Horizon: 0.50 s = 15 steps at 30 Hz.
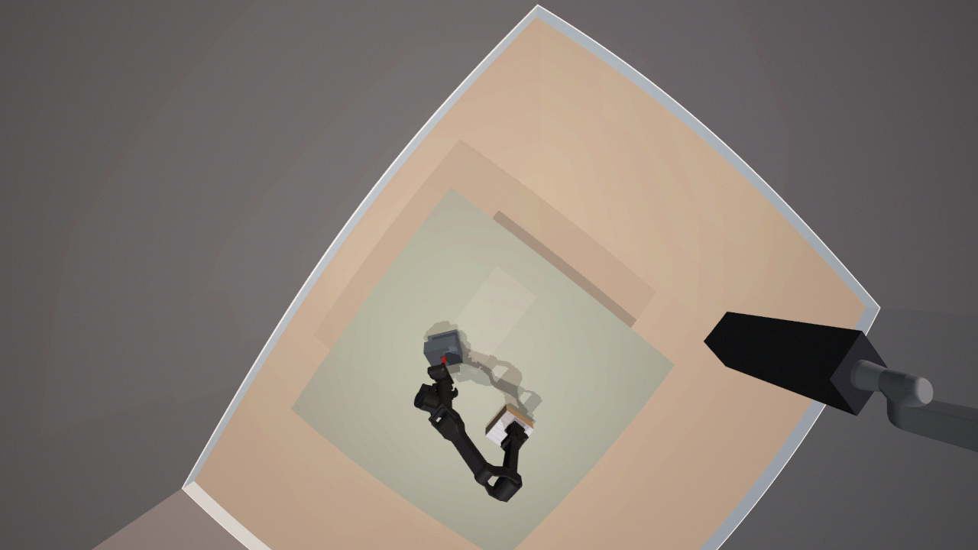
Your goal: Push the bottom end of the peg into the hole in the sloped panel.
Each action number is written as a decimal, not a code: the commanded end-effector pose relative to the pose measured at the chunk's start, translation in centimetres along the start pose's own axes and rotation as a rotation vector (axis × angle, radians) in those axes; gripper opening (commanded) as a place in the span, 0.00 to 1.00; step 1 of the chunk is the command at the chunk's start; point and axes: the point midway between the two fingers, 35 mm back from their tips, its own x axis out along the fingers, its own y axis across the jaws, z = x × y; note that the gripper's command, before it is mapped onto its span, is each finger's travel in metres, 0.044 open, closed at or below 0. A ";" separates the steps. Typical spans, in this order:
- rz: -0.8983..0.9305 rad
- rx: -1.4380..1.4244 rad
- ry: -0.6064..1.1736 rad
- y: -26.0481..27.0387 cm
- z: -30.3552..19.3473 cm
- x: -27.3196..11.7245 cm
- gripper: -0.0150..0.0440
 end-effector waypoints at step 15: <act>0.003 -0.005 -0.003 0.1 0.1 1.0 0.25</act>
